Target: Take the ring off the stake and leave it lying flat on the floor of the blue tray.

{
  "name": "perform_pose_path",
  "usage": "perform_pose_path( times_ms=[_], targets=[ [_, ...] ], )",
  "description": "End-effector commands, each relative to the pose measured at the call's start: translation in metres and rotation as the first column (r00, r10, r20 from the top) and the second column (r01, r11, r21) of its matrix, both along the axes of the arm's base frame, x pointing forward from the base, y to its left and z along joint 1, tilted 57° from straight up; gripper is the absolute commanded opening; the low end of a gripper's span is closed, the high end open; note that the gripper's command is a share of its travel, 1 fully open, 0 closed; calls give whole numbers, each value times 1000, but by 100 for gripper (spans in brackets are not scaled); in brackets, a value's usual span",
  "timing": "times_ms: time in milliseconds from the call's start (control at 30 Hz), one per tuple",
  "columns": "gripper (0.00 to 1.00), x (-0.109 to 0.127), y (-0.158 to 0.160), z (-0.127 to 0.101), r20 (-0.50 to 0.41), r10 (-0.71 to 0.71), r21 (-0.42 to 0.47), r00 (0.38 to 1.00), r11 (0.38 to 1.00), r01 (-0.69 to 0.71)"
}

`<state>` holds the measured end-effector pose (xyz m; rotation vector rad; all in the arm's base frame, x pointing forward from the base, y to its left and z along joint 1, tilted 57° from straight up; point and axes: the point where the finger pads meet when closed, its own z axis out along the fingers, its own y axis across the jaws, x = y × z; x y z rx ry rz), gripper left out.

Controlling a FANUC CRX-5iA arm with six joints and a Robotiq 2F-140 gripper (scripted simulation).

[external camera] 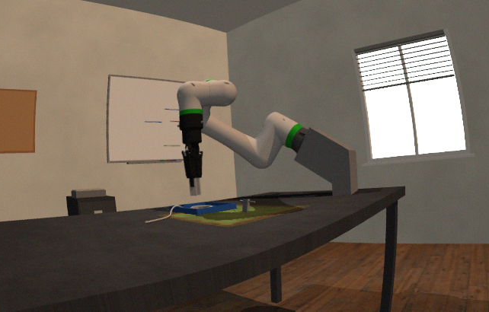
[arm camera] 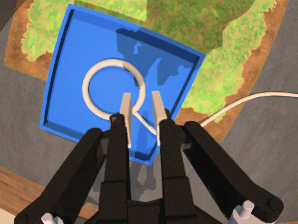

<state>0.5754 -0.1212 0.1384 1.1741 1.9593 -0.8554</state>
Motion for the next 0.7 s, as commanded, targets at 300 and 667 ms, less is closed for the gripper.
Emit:
perform_pose_path(
  times_ms=[300,667],
  targets=[
    [24,-10,38,26,1,0,-1,1000,1000,0],
    [24,-10,38,26,1,0,-1,1000,1000,0]
  ],
)
